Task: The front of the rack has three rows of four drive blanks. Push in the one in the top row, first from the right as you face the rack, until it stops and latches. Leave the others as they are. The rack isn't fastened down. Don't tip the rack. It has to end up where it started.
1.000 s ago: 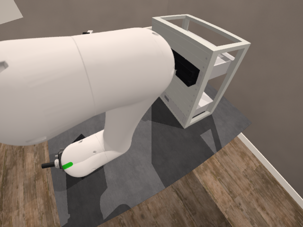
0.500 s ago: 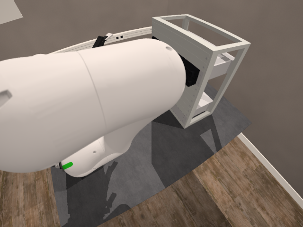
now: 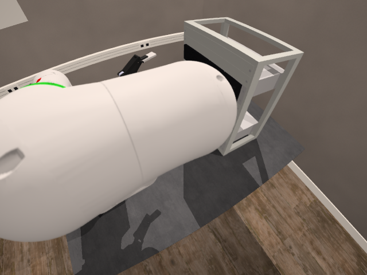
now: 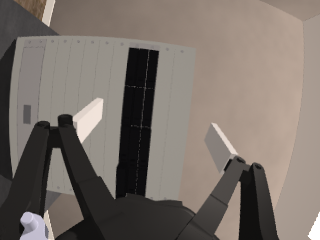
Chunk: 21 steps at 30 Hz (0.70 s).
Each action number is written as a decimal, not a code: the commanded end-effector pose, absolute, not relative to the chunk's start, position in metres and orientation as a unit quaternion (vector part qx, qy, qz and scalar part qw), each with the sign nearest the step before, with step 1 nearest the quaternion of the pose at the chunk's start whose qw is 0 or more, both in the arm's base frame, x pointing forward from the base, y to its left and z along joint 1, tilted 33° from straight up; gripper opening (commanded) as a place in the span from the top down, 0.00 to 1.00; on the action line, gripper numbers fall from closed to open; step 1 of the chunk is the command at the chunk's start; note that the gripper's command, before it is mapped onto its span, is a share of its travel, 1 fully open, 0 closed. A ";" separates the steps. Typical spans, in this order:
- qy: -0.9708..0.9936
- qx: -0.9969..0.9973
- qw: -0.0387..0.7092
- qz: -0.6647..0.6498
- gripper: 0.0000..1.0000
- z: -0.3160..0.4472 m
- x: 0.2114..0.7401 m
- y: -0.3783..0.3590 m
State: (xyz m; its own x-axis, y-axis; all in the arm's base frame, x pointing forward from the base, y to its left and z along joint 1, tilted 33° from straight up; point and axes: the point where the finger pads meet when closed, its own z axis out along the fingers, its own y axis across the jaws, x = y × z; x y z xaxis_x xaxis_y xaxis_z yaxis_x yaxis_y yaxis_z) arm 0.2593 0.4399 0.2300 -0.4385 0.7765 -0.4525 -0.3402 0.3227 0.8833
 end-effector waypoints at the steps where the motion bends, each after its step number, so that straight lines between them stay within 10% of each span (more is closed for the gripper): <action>1: 0.623 0.186 0.530 0.544 0.00 0.243 0.267 0.411; 21: 0.577 0.228 0.608 0.495 0.00 0.271 0.283 0.325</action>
